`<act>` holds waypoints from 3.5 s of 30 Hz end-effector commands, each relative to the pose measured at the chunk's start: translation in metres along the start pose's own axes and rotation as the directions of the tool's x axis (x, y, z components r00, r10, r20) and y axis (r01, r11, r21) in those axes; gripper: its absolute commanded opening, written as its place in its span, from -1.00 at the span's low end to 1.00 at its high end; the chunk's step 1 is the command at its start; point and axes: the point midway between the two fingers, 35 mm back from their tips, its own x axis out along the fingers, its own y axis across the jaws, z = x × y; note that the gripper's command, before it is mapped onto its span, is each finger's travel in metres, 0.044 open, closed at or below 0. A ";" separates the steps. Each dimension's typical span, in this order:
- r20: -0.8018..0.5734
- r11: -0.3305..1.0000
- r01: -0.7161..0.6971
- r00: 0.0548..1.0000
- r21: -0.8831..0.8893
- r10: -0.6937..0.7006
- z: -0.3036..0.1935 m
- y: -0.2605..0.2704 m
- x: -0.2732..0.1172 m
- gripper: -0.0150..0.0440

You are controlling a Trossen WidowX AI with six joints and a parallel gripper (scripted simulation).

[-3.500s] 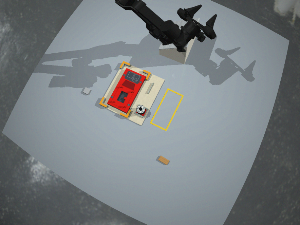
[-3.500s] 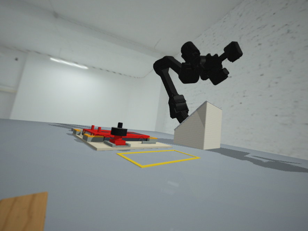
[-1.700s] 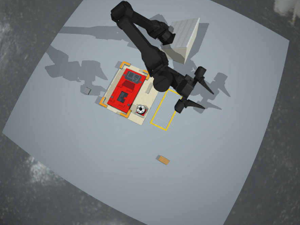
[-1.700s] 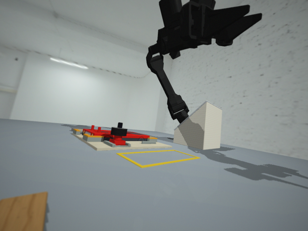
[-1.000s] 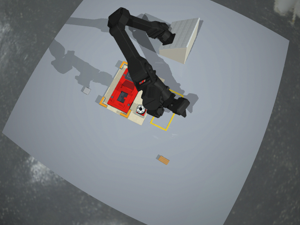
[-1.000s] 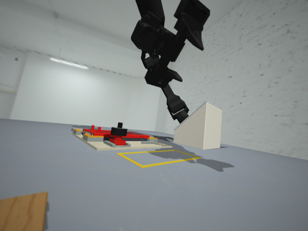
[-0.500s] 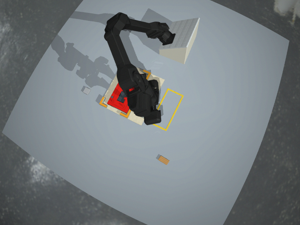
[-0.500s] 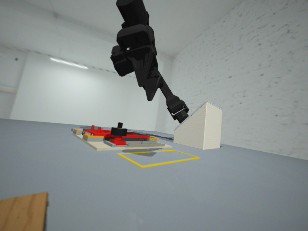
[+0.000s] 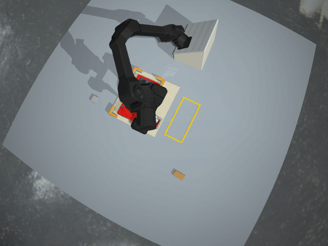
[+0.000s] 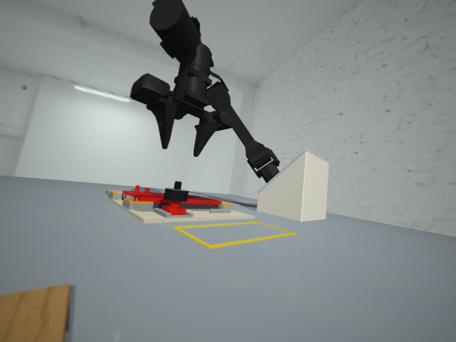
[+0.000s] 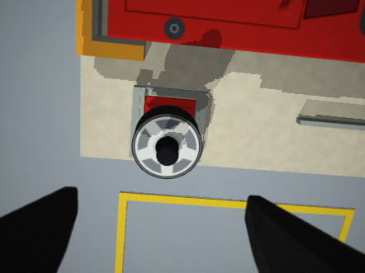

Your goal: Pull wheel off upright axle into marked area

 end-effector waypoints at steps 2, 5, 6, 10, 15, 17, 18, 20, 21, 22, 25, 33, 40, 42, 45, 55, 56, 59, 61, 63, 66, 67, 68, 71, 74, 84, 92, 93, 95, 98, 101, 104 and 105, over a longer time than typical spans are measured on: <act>0.024 1.000 0.008 1.000 0.028 -0.009 0.004 0.000 0.002 0.53; 0.024 1.000 0.008 1.000 0.028 -0.009 -0.003 -0.003 0.002 0.53; 0.023 1.000 0.008 1.000 0.028 -0.009 -0.004 -0.003 0.002 0.53; 0.023 1.000 0.008 1.000 0.028 -0.009 -0.005 -0.003 0.003 0.53; 0.023 1.000 0.008 1.000 0.028 -0.008 -0.005 -0.001 0.021 0.53; 0.023 1.000 0.008 1.000 0.028 -0.008 -0.005 -0.001 0.033 0.53; 0.023 1.000 0.007 1.000 0.028 -0.008 -0.005 -0.001 0.039 0.53; 0.024 1.000 0.007 1.000 0.028 -0.008 -0.005 -0.001 0.051 0.53; 0.024 1.000 0.007 1.000 0.028 -0.008 -0.004 -0.001 0.057 0.53; 0.025 1.000 0.007 1.000 0.028 -0.008 -0.004 -0.001 0.063 0.53; 0.027 1.000 0.007 1.000 0.028 -0.008 -0.003 -0.002 0.076 0.53; 0.023 1.000 0.008 1.000 0.030 -0.008 -0.004 -0.002 0.073 0.44; 0.023 1.000 0.008 1.000 0.030 -0.008 -0.004 -0.002 0.073 0.08; 0.023 1.000 0.008 1.000 0.030 -0.008 -0.004 -0.002 0.073 0.03; 0.023 1.000 0.008 1.000 0.030 -0.008 -0.004 -0.002 0.073 -0.10; 0.023 1.000 0.008 1.000 0.030 -0.008 -0.004 -0.002 0.070 -0.49; 0.023 1.000 0.008 1.000 0.030 -0.008 -0.004 -0.002 0.070 -0.49; 0.023 1.000 0.008 1.000 0.030 -0.008 -0.004 -0.002 0.069 -0.49; 0.023 1.000 0.008 1.000 0.030 -0.008 -0.004 -0.001 0.068 -0.49; 0.023 1.000 0.008 1.000 0.030 -0.008 -0.004 -0.001 0.068 -0.49; 0.023 1.000 0.008 1.000 0.030 -0.008 -0.004 -0.001 0.067 -0.49; 0.023 1.000 0.008 1.000 0.030 -0.008 -0.004 -0.001 0.066 -0.49; 0.023 1.000 0.008 1.000 0.030 -0.008 -0.004 -0.001 0.066 -0.49; 0.023 1.000 0.008 1.000 0.030 -0.008 -0.004 -0.001 0.065 -0.49; 0.023 1.000 0.008 1.000 0.030 -0.008 -0.004 -0.001 0.064 -0.49; 0.023 1.000 0.008 1.000 0.030 -0.008 -0.004 -0.001 0.061 -0.49; 0.023 1.000 0.008 1.000 0.029 -0.008 -0.004 -0.001 0.058 -0.49; 0.023 1.000 0.008 1.000 0.029 -0.008 -0.004 -0.001 0.058 -0.49; 0.023 1.000 0.008 1.000 0.029 -0.008 -0.004 -0.001 0.057 -0.49; 0.023 1.000 0.008 1.000 0.029 -0.008 -0.004 -0.001 0.056 -0.49; 0.023 1.000 0.008 1.000 0.029 -0.008 -0.004 -0.001 0.055 -0.49; 0.023 1.000 0.008 1.000 0.029 -0.008 -0.005 -0.001 0.054 -0.49; 0.023 1.000 0.008 1.000 0.029 -0.008 -0.005 -0.001 0.054 -0.49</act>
